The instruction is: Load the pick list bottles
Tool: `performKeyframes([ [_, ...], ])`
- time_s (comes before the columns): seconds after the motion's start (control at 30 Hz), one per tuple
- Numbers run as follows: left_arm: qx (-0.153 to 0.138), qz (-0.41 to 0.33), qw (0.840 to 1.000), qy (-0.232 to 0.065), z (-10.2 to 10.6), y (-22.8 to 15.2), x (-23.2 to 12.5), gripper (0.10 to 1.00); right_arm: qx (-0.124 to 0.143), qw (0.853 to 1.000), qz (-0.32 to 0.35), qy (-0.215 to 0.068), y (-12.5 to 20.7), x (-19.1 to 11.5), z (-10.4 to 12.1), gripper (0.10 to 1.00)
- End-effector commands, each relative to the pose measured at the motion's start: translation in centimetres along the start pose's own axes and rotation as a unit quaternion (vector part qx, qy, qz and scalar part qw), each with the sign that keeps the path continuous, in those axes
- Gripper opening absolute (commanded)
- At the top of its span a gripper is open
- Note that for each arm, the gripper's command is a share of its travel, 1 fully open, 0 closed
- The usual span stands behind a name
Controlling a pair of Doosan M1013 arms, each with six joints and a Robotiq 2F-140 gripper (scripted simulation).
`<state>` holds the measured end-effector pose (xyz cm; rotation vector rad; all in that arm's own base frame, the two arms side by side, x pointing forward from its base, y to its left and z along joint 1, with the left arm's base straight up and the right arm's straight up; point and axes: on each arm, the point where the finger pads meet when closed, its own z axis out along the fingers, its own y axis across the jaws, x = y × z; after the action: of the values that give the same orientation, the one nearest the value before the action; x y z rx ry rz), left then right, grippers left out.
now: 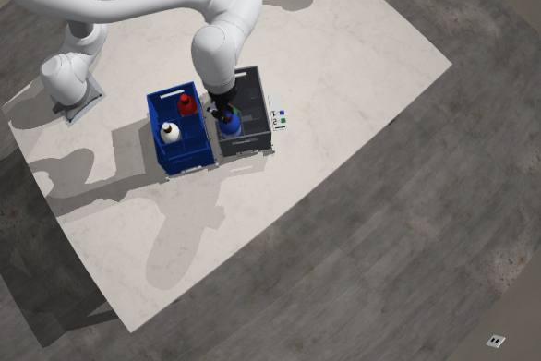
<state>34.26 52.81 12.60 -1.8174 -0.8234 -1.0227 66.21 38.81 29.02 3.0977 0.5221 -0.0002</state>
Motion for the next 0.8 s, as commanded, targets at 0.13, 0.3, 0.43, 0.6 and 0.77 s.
performKeyframes([
  [0.13, 0.0, 0.0, 1.0, 0.0, 0.0, 0.0, 0.1, 1.0, 0.0, 1.0, 0.0, 0.001, 0.0, 0.0, 0.6, 0.099],
  [0.3, 0.0, 0.0, 1.0, 0.0, 0.0, 0.0, 0.1, 1.0, 0.0, 1.0, 0.0, 0.001, 0.0, 0.0, 1.1, 0.099],
  [0.43, 0.0, 0.0, 1.0, 0.0, 0.0, 0.0, 0.1, 1.0, 0.0, 1.0, 0.0, 0.001, 0.0, 0.0, 1.4, 0.099],
  [0.6, 0.0, 0.0, 1.0, 0.0, 0.0, 0.0, 0.1, 1.0, 0.0, 1.0, 0.0, 0.001, 0.0, 0.0, 1.8, 0.099],
  [0.77, 0.0, 0.0, 1.0, 0.0, 0.0, 0.0, 0.1, 1.0, 0.0, 1.0, 0.0, 0.001, 0.0, 0.0, 2.3, 0.099],
])
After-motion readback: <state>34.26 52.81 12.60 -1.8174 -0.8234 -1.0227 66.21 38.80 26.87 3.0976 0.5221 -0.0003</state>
